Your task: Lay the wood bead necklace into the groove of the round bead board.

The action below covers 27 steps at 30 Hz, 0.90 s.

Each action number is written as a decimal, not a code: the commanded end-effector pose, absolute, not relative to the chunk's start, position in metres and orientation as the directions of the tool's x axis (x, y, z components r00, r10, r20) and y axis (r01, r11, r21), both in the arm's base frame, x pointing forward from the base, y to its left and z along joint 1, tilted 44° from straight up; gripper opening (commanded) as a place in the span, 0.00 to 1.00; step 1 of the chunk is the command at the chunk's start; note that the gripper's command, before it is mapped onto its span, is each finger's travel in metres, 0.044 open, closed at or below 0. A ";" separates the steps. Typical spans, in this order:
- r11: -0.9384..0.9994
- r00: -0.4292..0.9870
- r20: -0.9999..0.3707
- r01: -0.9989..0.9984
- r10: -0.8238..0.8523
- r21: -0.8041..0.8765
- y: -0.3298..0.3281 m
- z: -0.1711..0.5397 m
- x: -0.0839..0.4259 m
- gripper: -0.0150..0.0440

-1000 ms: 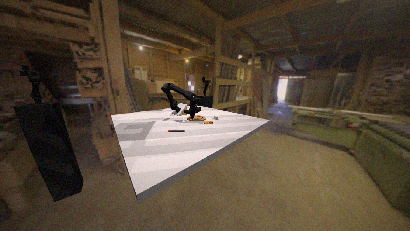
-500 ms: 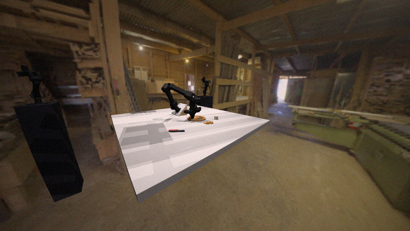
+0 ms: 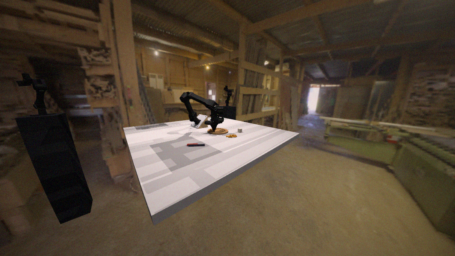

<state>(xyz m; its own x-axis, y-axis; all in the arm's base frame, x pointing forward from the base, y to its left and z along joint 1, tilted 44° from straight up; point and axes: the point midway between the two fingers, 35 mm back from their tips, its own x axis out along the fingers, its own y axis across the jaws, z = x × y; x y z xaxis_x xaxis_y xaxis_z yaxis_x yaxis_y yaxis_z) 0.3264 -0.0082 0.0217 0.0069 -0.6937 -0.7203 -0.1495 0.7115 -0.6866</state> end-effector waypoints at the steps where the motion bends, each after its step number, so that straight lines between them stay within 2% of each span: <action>1: 0.709 0.006 -0.718 -0.151 -0.696 -0.689 -0.009 0.023 0.329 0.25; 11: 0.709 0.006 -0.718 -0.151 -0.696 -0.689 -0.016 0.016 0.329 0.25; 27: 0.709 0.007 -0.718 -0.151 -0.696 -0.689 -0.010 0.022 0.329 0.97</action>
<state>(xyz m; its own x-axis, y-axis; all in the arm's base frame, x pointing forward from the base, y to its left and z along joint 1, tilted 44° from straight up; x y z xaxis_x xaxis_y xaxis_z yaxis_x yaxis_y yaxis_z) 0.3289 -0.0129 0.0192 0.0045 -0.6956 -0.7185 -0.1520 0.7096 -0.6880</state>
